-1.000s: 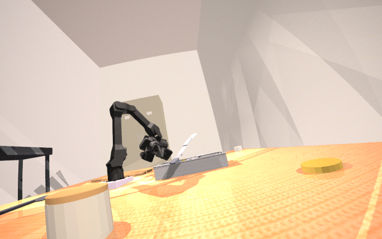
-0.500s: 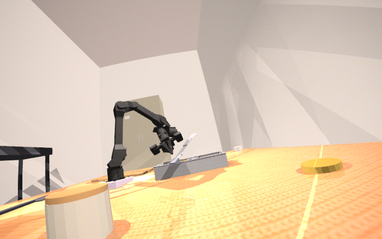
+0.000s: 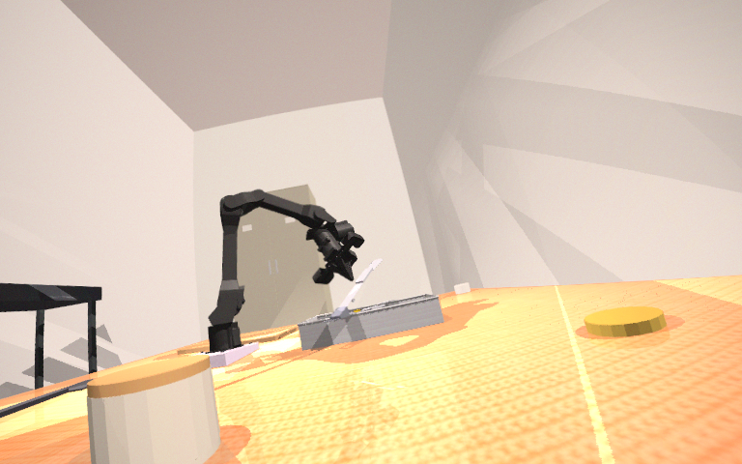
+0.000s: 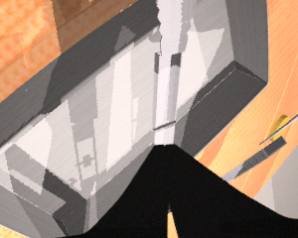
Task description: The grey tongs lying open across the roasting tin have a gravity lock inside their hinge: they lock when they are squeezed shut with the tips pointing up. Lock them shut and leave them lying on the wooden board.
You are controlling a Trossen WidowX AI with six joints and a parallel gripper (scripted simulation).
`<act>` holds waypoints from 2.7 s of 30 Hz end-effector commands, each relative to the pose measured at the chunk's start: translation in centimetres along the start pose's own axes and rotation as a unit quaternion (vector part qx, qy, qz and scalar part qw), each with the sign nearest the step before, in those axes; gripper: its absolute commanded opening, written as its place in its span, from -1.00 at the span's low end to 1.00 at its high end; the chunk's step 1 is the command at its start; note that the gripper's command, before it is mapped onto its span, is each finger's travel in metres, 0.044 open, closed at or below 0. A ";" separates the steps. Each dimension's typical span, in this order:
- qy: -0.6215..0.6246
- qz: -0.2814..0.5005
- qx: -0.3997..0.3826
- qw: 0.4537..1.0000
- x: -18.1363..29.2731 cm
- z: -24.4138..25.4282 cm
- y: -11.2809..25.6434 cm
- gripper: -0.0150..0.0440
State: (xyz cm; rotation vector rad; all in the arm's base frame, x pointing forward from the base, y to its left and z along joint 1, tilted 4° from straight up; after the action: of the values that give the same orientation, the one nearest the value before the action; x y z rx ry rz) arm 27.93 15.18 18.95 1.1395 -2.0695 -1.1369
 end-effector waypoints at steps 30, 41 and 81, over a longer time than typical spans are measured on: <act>-0.876 0.126 -0.088 0.456 0.5 -12.9 -2.5 -1.00; -0.969 0.240 -0.032 0.045 0.9 -14.9 -4.4 -1.00; -0.964 0.260 -0.042 0.028 0.7 -13.7 -7.2 -1.00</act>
State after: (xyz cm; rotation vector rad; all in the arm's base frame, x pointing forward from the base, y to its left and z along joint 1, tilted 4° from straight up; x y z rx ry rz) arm 40.85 6.61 20.54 1.3781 0.8385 0.8907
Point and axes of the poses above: the point midway between the two fingers, 35 mm back from their tips, its own y axis back along the fingers, its own z axis across the jaws, x = y × z, the point moved 5 cm from there along y, back along the fingers, and after that the axes turned 6 degrees about -y, right-handed, at the moved point
